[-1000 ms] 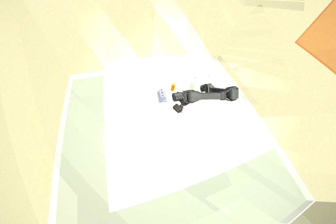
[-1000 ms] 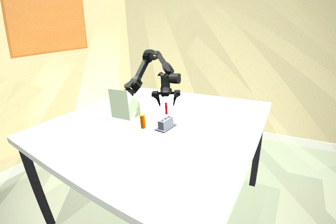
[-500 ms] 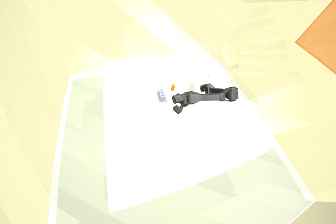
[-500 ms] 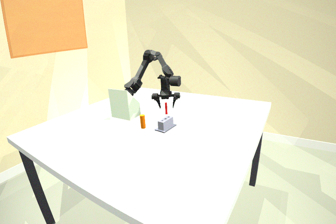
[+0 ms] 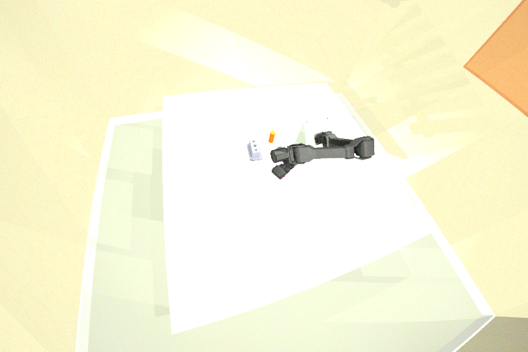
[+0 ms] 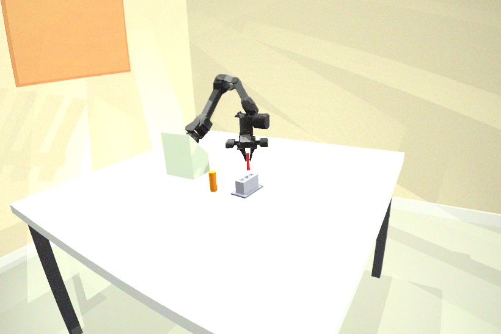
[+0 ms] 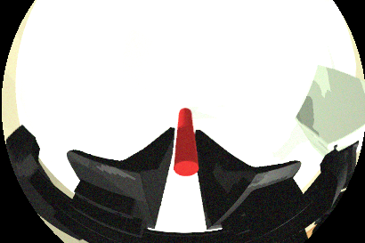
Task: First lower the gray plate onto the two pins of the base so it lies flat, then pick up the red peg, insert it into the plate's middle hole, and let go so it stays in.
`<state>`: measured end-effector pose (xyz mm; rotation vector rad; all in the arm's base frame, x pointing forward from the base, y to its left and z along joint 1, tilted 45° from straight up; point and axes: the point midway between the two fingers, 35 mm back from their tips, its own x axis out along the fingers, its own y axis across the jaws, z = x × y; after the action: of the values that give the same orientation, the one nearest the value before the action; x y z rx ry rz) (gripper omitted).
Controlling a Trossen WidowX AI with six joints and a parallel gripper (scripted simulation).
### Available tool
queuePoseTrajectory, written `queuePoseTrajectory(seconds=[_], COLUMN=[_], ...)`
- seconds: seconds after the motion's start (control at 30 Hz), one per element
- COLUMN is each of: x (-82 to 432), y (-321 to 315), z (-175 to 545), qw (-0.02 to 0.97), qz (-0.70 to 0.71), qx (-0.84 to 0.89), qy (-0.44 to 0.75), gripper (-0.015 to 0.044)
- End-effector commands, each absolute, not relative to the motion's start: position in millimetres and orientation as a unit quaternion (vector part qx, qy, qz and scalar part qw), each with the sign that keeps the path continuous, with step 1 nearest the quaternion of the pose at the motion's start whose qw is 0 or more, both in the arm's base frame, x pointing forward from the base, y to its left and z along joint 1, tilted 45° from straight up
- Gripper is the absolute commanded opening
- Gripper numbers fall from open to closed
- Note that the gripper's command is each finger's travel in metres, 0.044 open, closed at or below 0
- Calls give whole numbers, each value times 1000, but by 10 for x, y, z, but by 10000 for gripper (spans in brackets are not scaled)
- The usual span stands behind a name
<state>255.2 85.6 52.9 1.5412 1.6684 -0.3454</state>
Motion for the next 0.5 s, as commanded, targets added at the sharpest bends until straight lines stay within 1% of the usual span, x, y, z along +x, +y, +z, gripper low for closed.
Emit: queuePoseTrajectory(seconds=[0.0,0.47], x=[2538,2550], y=[864,786], z=[521,581], qw=[405,406], qz=[-138,-140], qx=[614,613], qy=[664,663], gripper=[0,0])
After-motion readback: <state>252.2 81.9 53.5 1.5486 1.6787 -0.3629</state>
